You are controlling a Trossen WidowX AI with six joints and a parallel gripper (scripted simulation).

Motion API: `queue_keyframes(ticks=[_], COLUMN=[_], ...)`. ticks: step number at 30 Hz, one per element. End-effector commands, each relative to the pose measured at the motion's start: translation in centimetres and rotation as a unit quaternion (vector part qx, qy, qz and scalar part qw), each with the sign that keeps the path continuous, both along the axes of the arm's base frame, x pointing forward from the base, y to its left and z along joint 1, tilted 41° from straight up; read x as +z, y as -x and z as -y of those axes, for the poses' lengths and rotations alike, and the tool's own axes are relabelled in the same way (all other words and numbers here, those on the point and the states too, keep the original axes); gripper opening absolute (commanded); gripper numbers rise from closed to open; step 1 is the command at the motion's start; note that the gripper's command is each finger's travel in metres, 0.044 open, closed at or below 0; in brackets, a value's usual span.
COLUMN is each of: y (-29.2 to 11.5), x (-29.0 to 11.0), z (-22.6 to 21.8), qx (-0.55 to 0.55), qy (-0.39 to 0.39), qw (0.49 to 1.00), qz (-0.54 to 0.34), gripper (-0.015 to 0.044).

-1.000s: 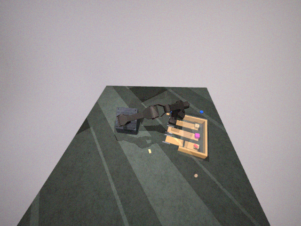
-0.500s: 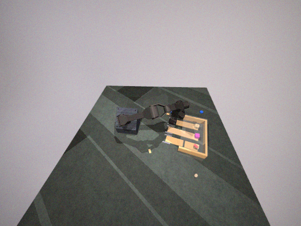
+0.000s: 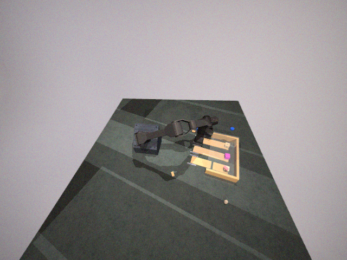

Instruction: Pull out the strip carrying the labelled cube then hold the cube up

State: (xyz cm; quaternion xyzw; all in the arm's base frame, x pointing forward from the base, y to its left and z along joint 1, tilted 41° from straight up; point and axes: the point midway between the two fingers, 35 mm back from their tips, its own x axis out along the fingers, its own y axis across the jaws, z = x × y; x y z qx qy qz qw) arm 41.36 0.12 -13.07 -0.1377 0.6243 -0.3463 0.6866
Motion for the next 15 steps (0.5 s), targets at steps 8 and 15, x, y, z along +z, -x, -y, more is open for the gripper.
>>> queue_keyframes(ticks=[8,15], y=[2.2,3.2], x=[-0.8,-1.0], z=[-0.1,-0.4], qx=[-0.002,-0.002], qy=[0.002,0.002], qw=[1.000,1.000], qz=[-0.010,-0.010], gripper=[0.0000,0.0000])
